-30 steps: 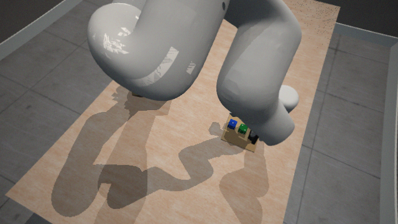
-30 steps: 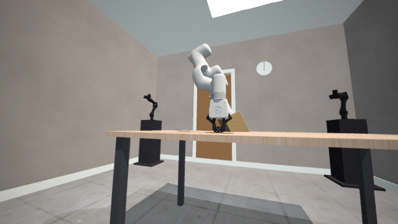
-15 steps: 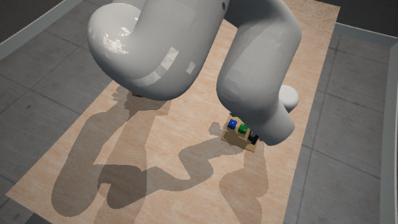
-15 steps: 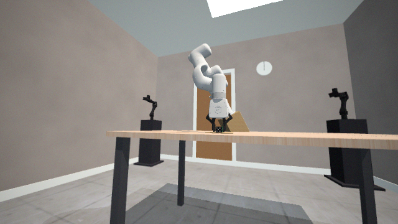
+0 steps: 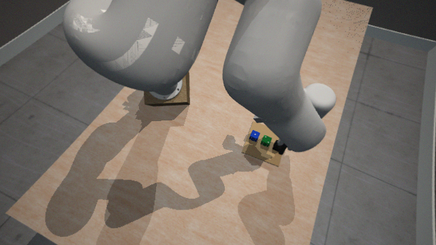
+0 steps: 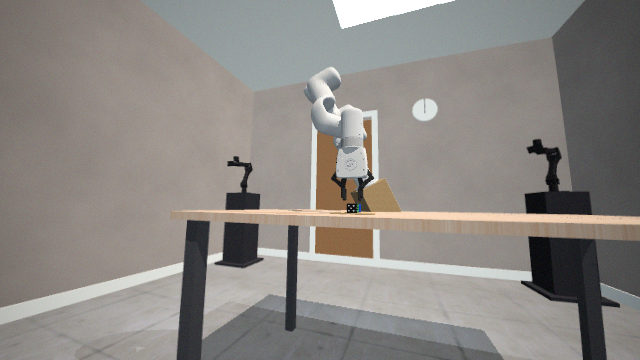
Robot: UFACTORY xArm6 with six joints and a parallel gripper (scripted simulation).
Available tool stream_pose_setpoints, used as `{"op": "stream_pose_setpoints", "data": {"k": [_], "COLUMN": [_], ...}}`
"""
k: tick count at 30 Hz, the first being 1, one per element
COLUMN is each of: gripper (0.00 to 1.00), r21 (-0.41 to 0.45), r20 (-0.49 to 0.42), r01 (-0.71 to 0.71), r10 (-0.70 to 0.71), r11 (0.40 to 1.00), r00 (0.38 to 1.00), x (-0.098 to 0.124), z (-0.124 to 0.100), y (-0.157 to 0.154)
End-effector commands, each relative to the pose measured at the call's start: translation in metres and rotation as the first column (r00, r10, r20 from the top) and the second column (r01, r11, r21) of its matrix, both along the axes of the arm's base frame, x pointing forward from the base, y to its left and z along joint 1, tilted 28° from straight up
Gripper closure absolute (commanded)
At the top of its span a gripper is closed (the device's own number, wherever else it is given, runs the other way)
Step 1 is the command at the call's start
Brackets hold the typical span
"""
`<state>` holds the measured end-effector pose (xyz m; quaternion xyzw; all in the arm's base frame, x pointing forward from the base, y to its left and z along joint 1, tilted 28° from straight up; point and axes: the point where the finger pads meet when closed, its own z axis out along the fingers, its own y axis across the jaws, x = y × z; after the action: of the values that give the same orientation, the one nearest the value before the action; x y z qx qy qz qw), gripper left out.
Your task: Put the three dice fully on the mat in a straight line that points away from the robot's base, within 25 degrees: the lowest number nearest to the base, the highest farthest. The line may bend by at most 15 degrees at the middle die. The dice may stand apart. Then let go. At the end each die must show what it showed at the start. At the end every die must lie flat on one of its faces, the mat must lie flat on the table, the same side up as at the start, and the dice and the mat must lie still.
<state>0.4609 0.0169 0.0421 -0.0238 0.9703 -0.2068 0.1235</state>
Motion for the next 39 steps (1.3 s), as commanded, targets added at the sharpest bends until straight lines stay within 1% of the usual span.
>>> {"op": "stream_pose_setpoints", "data": {"k": [1, 2, 6, 9, 15, 16, 39], "gripper": [0.53, 0.53, 0.53, 0.53, 0.53, 0.0, 0.0], "r21": [0.0, 0.0, 0.0, 0.0, 0.0, 0.0, 0.0], "r20": [0.002, 0.002, 0.002, 0.002, 0.002, 0.002, 0.002], "r01": [0.0, 0.0, 0.0, 0.0, 0.0, 0.0, 0.0], "r10": [0.0, 0.0, 0.0, 0.0, 0.0, 0.0, 0.0], "r11": [1.0, 1.0, 1.0, 1.0, 1.0, 1.0, 1.0], "r00": [1.0, 1.0, 1.0, 1.0, 1.0, 1.0, 1.0], "x": [-0.003, -0.003, -0.008, -0.011, -0.012, -0.012, -0.012], "z": [0.016, 0.016, 0.033, 0.043, 0.048, 0.048, 0.048], "y": [0.007, 0.007, 0.015, 0.019, 0.021, 0.021, 0.021]}}
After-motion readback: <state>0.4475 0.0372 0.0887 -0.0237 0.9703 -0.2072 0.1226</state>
